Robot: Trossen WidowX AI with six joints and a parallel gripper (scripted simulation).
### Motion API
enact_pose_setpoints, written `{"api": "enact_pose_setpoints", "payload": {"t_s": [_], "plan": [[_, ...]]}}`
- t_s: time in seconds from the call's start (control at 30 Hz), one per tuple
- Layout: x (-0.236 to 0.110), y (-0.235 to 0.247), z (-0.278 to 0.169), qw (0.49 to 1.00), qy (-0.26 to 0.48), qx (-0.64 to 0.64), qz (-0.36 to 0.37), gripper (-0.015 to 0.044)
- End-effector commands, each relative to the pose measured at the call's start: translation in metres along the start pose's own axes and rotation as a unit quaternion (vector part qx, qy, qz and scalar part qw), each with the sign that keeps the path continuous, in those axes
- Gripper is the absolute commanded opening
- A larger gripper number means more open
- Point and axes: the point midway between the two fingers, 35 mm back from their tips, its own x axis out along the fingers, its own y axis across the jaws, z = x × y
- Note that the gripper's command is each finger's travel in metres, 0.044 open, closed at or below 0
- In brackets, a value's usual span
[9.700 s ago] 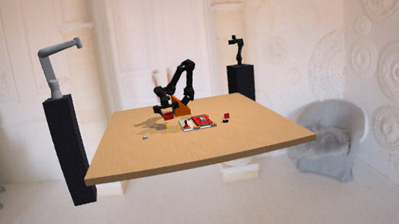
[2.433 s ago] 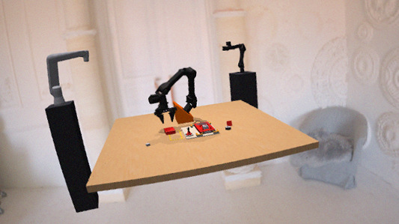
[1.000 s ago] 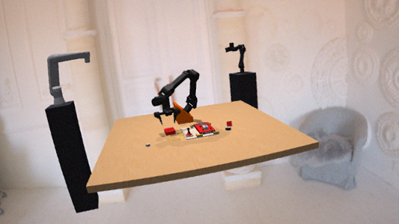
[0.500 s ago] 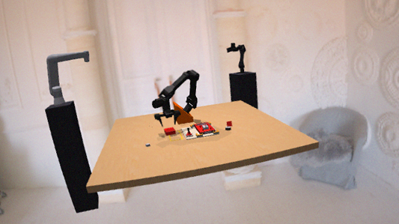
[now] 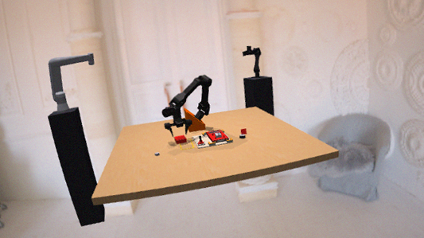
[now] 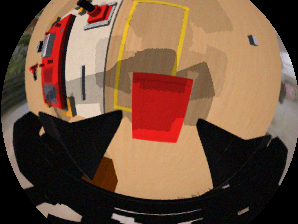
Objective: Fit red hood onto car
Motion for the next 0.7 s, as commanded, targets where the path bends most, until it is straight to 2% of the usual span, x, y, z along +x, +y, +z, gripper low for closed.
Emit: {"api": "enact_pose_setpoints", "payload": {"t_s": [0.0,0.67], "plan": [[0.0071,0.0016,-0.0013,1.0,0.0,0.003,0.005,0.044],[0.0165,0.0018,-0.0014,1.0,0.0,0.003,0.005,0.044]]}}
